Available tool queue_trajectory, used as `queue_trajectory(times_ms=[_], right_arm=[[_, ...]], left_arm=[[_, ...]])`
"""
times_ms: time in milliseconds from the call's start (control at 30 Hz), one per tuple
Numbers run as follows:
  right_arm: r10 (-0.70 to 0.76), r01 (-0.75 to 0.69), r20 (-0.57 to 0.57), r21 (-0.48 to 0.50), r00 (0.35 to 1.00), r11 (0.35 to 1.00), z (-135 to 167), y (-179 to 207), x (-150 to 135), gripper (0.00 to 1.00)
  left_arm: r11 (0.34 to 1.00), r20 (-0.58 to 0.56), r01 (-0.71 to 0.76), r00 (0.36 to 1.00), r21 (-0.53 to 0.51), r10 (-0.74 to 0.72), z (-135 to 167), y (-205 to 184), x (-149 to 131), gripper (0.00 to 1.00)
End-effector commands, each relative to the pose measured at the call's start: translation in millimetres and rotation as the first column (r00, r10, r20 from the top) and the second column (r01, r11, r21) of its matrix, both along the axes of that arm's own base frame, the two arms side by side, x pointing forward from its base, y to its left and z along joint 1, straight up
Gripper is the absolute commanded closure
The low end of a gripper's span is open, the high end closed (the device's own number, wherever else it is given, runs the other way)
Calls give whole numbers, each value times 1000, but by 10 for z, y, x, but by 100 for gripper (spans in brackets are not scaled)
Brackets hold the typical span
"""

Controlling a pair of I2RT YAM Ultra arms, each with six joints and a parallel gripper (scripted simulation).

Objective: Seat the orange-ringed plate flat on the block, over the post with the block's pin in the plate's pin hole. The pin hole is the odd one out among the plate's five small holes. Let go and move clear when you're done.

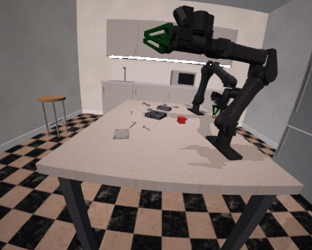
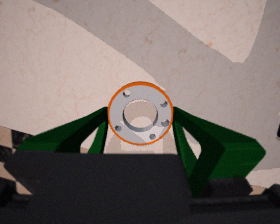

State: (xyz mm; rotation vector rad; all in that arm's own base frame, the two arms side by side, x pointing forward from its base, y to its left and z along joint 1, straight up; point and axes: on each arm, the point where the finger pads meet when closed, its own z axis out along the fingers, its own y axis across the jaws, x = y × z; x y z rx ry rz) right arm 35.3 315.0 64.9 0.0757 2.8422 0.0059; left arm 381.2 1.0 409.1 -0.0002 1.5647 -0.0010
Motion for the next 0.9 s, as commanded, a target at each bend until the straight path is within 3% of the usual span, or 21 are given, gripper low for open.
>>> queue_trajectory(times_ms=[0, 400, 467, 833, 867], right_arm=[[-4, 4, 17, 41, 1000, 999, 264, 48, 61, 100], [-8, 7, 17, 57, 1000, 998, 361, 71, 71, 100], [-17, 16, 25, 30, 1000, 999, 194, 151, 232, 100], [-89, 89, -16, 27, 996, 996, 181, 112, 1392, 100], [-89, 89, -16, 27, 996, 996, 181, 112, 1392, 100]], left_arm=[[1000, 62, -3, 998, 7, 3, 255, -2, -51, 23], [1000, 62, -3, 998, 7, 3, 255, -2, -51, 23], [1000, 62, -3, 998, 7, 3, 255, -2, -51, 23], [1000, 62, -3, 998, 7, 3, 255, -2, -51, 23], [1000, 62, -3, 998, 7, 3, 255, -2, -51, 23]])
